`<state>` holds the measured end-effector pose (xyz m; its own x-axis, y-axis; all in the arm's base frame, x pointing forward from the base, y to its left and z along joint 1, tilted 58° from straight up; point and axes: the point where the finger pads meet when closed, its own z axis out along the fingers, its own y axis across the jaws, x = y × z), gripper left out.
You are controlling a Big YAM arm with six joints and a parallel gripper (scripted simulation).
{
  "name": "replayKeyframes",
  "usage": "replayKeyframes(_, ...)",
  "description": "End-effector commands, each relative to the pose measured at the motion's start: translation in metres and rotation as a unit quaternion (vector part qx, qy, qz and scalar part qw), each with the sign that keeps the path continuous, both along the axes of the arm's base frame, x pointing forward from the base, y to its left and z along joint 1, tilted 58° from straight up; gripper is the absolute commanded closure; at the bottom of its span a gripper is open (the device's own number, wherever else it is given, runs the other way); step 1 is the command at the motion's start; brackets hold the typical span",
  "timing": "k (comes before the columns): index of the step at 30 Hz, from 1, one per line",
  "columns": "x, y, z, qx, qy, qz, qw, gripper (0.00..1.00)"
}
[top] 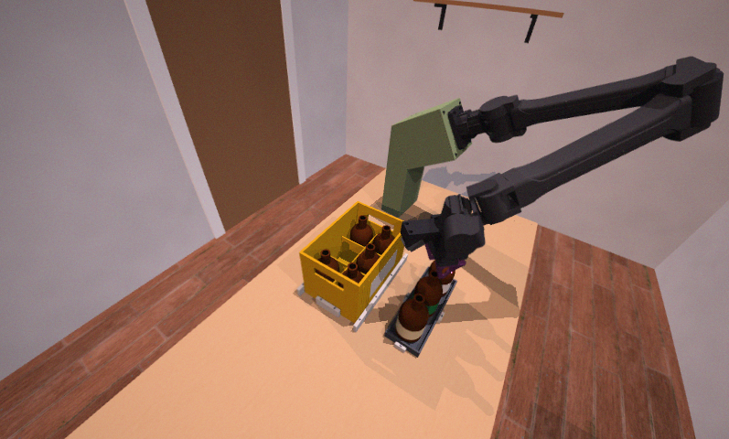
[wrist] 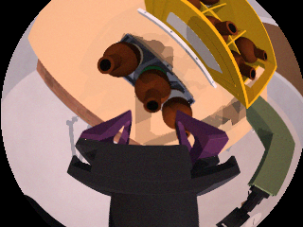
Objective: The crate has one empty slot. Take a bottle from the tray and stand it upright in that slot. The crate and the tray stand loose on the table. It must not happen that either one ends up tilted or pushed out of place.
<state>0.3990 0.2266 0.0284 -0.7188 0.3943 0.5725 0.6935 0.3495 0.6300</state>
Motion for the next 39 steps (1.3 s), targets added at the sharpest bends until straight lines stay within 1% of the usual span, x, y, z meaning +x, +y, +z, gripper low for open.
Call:
replayKeyframes(1, 0.006, 0.0, -0.003, -0.002, 0.003, -0.001, 1.0, 0.39)
replayKeyframes(9, 0.006, 0.0, -0.003, -0.001, 0.002, -0.001, 1.0, 0.39)
replayKeyframes(19, 0.005, 0.01, -0.004, 0.0, -0.001, 0.004, 1.0, 0.39)
replayKeyframes(21, 0.005, 0.01, -0.004, 0.0, -0.001, 0.004, 1.0, 0.39)
replayKeyframes(22, 0.011, 0.001, -0.004, 0.0, -0.001, -0.007, 1.0, 0.39)
replayKeyframes(25, 0.005, 0.013, -0.006, 0.0, -0.001, 0.004, 1.0, 0.39)
replayKeyframes(36, 0.005, 0.023, -0.012, 0.0, 0.0, 0.004, 1.0, 0.39)
replayKeyframes(38, 0.005, 0.023, -0.012, 0.0, 0.0, 0.004, 1.0, 0.39)
replayKeyframes(39, 0.009, 0.017, -0.013, 0.0, 0.0, -0.004, 1.0, 0.39)
